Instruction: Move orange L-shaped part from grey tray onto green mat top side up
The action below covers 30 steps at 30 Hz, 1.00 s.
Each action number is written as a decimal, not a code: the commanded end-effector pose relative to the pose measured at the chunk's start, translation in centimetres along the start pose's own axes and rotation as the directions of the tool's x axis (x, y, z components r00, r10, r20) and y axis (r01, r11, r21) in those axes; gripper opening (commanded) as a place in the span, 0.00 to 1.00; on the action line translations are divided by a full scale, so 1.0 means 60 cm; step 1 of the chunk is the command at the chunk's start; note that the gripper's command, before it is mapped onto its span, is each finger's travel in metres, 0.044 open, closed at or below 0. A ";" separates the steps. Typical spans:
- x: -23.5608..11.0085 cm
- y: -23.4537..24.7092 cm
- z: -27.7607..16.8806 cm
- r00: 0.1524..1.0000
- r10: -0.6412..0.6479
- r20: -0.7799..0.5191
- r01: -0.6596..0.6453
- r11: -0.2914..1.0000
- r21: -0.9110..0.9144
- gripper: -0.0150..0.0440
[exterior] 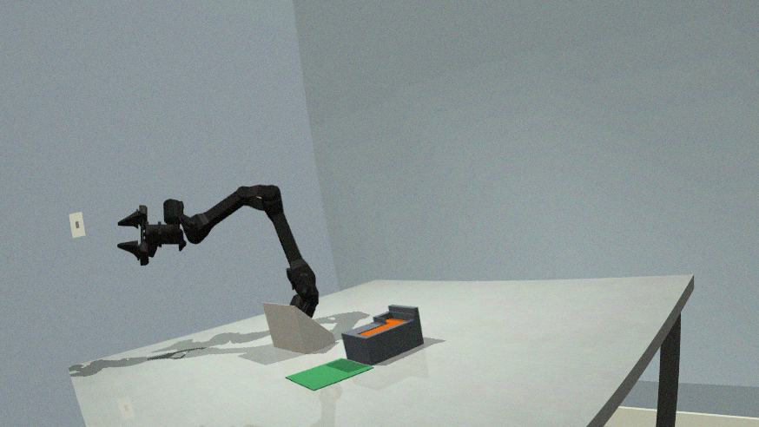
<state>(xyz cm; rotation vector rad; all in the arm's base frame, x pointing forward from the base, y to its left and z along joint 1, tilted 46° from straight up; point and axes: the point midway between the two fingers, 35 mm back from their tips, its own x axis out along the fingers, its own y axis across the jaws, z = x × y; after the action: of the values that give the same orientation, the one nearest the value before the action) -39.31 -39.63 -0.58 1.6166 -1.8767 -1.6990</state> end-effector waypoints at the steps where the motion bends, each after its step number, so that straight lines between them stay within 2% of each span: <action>1: 0.000 -0.001 -0.004 1.000 -0.004 -0.003 0.004 1.000 -0.007 0.89; 4: 0.005 -0.022 -0.053 0.997 -0.062 -0.045 0.057 0.994 -0.093 0.75; 8: 0.002 -0.075 -0.163 0.976 -0.179 -0.126 0.142 0.955 -0.259 0.58; 12: -0.017 -0.134 -0.271 0.926 -0.319 -0.202 0.192 0.859 -0.475 0.56; 16: -0.063 -0.209 -0.376 0.849 -0.468 -0.243 0.203 0.716 -0.668 0.56; 23: -0.185 -0.337 -0.533 0.648 -0.711 -0.273 0.049 0.397 -0.916 0.56; 30: -0.364 -0.463 -0.631 0.389 -0.902 -0.189 -0.268 0.085 -0.960 0.56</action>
<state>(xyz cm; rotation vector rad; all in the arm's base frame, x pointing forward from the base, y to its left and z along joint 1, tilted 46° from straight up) 7.74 -43.66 1.33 1.7719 0.2520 -1.2626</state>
